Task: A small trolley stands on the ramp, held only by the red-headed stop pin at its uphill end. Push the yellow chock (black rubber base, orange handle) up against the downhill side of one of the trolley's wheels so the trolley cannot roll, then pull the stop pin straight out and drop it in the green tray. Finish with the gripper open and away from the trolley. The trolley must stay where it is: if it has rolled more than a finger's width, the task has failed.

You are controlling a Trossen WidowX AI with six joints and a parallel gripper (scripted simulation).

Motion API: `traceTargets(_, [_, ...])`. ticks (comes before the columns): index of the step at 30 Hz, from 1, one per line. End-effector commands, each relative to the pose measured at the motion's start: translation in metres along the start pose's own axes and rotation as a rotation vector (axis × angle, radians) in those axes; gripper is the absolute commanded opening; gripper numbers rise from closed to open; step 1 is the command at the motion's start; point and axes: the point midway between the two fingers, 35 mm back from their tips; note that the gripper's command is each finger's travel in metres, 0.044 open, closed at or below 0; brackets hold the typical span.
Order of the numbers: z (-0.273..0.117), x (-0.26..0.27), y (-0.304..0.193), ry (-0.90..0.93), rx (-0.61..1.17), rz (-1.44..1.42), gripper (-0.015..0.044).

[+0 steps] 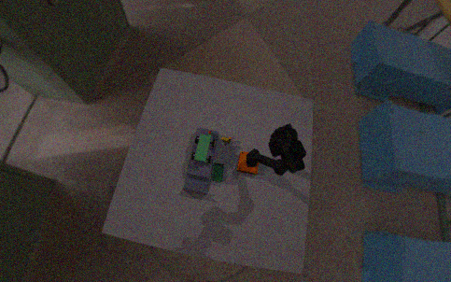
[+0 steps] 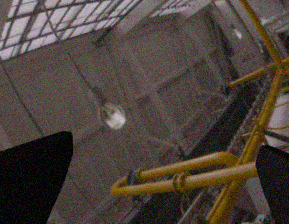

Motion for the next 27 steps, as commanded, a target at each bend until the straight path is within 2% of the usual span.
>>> traceTargets(1, [0.0, 0.003, 0.0, 0.007, 0.002, 0.016, 0.0374])
traceTargets(8, [-0.03, 0.098, 0.029, 0.291, 0.114, 0.621, 0.019])
traceTargets(17, [-0.099, 0.2, 0.097, 0.657, 0.391, 1.313, 0.019])
traceTargets(27, [-0.209, 0.262, 0.203, 1.079, 0.922, 1.928, 0.019])
Point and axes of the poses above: the point midway between the two fingers, 35 mm back from their tips, its own z axis out along the fingers, its own x axis across the jaws, y = z × x
